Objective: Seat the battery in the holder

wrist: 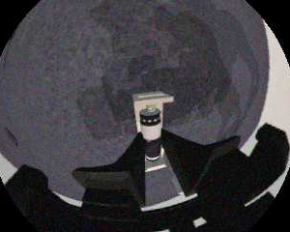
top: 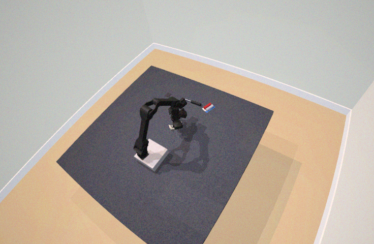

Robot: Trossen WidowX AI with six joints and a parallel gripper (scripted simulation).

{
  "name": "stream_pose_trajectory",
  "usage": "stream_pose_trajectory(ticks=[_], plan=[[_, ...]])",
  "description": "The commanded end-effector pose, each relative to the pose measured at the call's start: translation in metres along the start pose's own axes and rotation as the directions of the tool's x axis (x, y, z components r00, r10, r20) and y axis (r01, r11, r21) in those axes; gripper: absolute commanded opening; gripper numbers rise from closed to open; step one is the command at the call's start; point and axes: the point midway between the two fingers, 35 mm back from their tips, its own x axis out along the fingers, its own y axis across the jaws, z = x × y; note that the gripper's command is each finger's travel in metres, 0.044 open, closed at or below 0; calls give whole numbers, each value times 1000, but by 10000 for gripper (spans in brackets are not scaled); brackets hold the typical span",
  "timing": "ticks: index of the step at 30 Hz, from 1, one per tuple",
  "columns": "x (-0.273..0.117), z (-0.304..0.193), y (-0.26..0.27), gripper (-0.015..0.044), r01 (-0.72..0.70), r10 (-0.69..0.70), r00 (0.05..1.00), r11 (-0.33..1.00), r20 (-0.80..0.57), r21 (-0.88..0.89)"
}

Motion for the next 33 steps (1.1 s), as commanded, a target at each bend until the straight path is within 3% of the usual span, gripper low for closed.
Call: stream_pose_trajectory(ticks=[1,33], plan=[[-1,4,-1,70,0,-1,999,1000,40,14],[3,-12,-2,70,-10,9,999,1000,49,17]])
